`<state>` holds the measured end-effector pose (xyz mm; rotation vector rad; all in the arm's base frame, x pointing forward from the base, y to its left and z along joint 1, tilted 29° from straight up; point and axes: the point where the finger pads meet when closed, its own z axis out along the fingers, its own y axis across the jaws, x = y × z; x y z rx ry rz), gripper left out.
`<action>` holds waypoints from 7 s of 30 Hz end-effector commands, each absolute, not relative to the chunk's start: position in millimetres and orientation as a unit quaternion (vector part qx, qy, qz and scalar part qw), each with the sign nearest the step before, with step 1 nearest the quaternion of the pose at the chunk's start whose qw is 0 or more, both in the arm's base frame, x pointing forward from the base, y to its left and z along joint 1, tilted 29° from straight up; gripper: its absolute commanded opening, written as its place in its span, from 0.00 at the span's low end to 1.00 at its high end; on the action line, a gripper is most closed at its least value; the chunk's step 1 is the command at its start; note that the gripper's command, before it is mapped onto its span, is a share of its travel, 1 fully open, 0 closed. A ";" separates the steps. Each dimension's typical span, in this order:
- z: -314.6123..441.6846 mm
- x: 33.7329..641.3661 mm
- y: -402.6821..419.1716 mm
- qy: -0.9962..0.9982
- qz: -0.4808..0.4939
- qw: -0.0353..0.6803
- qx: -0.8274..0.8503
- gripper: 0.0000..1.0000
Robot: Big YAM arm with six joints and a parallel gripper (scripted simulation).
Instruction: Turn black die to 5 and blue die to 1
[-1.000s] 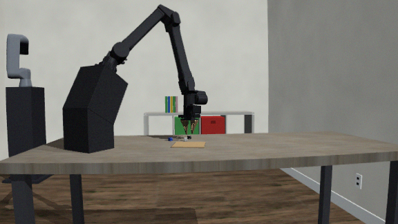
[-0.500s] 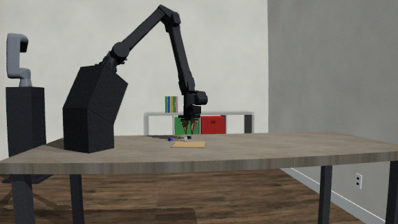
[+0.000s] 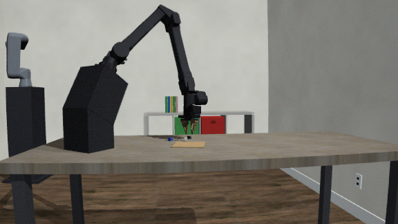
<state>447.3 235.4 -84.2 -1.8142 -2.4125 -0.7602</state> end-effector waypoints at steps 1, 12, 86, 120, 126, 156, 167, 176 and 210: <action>-74.1 456.3 244.6 -0.774 -0.258 0.006 -0.578 0.31; -74.1 456.3 244.6 -0.774 -0.258 0.006 -0.578 0.31; -75.5 450.7 243.0 -0.775 -0.253 0.009 -0.579 0.31; -75.7 450.3 242.8 -0.775 -0.253 0.009 -0.579 0.31; -76.2 448.7 242.1 -0.775 -0.253 0.009 -0.579 0.31; -76.1 448.3 241.9 -0.775 -0.253 0.009 -0.579 0.31; -76.2 448.2 241.9 -0.775 -0.253 0.009 -0.579 0.31; -87.5 449.0 244.2 -0.775 -0.248 0.012 -0.581 0.31; -93.2 458.7 252.4 -0.774 -0.256 0.007 -0.579 0.31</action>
